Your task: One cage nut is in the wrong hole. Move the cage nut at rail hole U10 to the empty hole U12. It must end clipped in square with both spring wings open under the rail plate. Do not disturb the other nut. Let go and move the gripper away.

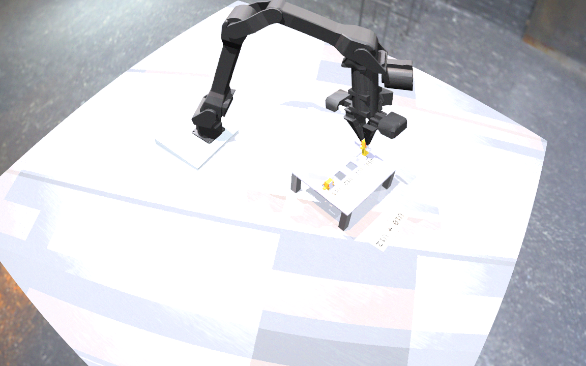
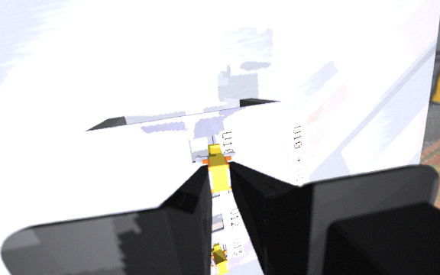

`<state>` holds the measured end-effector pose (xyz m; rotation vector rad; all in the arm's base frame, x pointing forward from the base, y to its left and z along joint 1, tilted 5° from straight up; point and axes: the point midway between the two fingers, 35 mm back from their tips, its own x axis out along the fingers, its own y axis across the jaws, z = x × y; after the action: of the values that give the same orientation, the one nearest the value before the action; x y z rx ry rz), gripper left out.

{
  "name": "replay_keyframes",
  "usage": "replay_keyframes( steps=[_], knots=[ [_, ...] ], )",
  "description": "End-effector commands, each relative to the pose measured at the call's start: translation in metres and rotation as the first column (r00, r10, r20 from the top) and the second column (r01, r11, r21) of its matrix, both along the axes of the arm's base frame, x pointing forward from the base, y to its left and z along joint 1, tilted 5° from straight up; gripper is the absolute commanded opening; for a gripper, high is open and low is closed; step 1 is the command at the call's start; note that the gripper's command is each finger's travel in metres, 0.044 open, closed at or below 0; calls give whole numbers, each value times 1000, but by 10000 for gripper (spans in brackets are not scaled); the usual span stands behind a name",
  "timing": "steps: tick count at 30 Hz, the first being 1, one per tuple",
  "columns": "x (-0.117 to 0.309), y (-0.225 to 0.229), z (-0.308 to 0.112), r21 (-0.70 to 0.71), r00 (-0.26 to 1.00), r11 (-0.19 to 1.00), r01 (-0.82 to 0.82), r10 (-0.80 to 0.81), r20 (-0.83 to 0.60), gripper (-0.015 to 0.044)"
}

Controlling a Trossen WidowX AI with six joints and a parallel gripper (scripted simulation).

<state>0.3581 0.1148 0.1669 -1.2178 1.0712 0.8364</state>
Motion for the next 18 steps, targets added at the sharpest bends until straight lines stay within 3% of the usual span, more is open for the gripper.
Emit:
replay_keyframes(
  steps=[1, 18],
  knots=[
    [0, 0, 3, 1, 1000, 1000, -2, 2, 6, 33],
    [-3, 0, 10, -6, 999, 1000, 0, 1, 39, 33]
  ],
)
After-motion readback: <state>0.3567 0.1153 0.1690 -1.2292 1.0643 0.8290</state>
